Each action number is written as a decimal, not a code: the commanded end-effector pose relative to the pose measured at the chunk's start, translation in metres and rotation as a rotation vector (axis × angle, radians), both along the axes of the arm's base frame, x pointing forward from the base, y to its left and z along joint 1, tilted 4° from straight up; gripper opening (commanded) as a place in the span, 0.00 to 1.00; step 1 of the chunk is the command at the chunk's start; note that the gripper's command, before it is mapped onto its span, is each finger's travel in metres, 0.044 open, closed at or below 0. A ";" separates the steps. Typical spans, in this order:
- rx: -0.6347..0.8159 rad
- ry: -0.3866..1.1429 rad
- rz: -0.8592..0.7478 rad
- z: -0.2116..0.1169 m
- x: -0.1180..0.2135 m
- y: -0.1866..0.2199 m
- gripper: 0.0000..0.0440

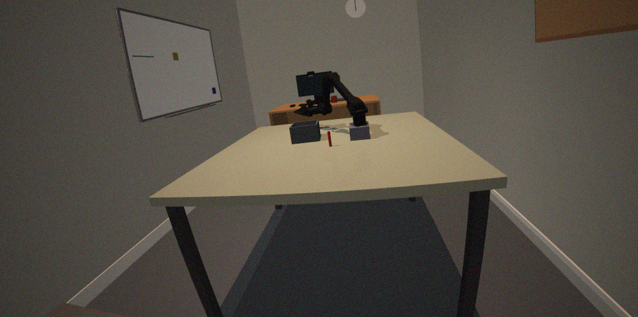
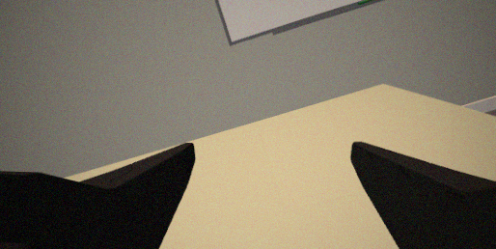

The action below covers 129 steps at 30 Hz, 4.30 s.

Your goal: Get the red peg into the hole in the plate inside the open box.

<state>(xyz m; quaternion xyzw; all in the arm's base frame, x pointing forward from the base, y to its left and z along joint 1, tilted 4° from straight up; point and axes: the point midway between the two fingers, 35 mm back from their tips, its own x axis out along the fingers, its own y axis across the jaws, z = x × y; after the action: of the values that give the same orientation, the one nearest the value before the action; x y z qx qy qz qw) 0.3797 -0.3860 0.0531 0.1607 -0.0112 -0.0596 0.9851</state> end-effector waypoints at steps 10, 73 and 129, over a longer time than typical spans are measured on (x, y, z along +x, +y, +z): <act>0.070 0.029 0.064 0.067 0.059 0.058 0.99; 0.512 1.374 -0.397 0.025 -0.182 0.488 1.00; 0.430 1.260 -0.372 0.018 -0.152 0.460 0.00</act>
<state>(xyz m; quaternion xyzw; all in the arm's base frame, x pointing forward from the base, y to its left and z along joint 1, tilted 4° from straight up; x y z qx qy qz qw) 0.2220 0.0790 0.0620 0.2868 0.5547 -0.3107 0.7166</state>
